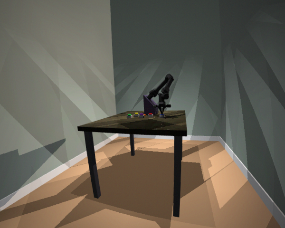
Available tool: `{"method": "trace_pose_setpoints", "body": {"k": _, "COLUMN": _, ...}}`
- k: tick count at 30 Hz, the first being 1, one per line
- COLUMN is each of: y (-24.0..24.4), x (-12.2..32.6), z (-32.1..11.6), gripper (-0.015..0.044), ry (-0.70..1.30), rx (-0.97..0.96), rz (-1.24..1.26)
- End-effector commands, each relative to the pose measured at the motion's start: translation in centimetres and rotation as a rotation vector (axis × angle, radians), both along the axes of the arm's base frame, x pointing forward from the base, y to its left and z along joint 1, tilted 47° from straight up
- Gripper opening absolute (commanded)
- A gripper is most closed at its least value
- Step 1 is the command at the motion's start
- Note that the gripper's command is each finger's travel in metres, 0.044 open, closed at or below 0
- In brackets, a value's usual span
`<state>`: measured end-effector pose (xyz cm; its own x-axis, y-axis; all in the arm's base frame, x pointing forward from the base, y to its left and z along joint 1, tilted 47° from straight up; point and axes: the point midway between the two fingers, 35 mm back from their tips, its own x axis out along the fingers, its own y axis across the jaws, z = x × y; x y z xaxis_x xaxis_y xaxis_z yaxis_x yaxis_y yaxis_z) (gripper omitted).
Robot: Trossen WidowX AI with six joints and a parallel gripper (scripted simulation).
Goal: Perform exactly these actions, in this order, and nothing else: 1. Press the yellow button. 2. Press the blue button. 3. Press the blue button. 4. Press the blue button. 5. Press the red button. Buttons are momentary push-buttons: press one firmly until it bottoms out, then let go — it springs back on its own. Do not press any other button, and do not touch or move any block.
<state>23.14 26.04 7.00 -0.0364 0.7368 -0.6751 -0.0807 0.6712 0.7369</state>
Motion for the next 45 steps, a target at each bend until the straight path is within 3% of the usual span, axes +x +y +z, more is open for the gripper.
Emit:
{"method": "trace_pose_setpoints", "body": {"k": 1, "y": 0.0, "x": 0.0, "z": -0.1, "gripper": 0.0020, "ry": 0.003, "rx": -0.003, "rz": -0.005}}
{"method": "trace_pose_setpoints", "body": {"k": 9, "y": 0.0, "x": 0.0, "z": -0.1, "gripper": 0.0020, "ry": 0.003, "rx": -0.003, "rz": -0.005}}
{"method": "trace_pose_setpoints", "body": {"k": 14, "y": -2.4, "x": 0.1, "z": 2.2, "gripper": 0.0020, "ry": 0.002, "rx": -0.004, "rz": -0.005}}
{"method": "trace_pose_setpoints", "body": {"k": 45, "y": 0.0, "x": 0.0, "z": -0.1, "gripper": 0.0020, "ry": 0.003, "rx": -0.003, "rz": -0.005}}
